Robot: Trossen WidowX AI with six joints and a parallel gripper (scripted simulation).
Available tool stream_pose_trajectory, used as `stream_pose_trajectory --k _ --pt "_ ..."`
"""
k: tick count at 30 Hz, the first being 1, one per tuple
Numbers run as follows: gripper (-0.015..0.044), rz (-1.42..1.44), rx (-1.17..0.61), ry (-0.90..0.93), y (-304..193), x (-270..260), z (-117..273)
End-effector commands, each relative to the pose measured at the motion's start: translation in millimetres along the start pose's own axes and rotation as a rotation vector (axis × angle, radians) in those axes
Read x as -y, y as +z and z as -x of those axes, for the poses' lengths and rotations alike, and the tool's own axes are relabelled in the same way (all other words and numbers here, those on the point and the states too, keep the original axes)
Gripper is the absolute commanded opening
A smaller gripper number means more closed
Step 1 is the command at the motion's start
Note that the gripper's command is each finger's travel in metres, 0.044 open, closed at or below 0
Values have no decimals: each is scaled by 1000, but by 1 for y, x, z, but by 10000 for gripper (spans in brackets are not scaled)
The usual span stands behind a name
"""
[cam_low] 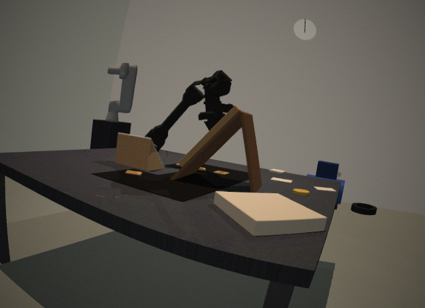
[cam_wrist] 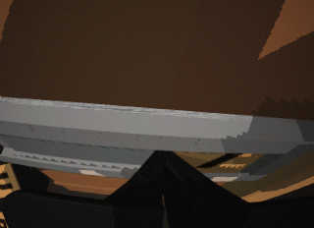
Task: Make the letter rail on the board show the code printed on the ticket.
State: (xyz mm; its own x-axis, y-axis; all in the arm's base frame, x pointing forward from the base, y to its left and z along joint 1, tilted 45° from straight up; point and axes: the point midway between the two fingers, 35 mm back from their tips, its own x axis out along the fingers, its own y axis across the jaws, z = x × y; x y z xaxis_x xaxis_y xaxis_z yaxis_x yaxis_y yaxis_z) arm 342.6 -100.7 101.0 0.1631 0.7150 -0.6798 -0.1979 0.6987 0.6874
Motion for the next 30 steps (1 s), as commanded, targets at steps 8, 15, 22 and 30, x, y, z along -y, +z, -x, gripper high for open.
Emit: stream_pose_trajectory --k 8,15,22,30 --pt "0 7 0 -3 0 4 1" --pt "0 7 0 -3 0 6 1" --pt "0 7 0 -3 -2 4 3" --pt "0 7 0 -3 -9 4 10"
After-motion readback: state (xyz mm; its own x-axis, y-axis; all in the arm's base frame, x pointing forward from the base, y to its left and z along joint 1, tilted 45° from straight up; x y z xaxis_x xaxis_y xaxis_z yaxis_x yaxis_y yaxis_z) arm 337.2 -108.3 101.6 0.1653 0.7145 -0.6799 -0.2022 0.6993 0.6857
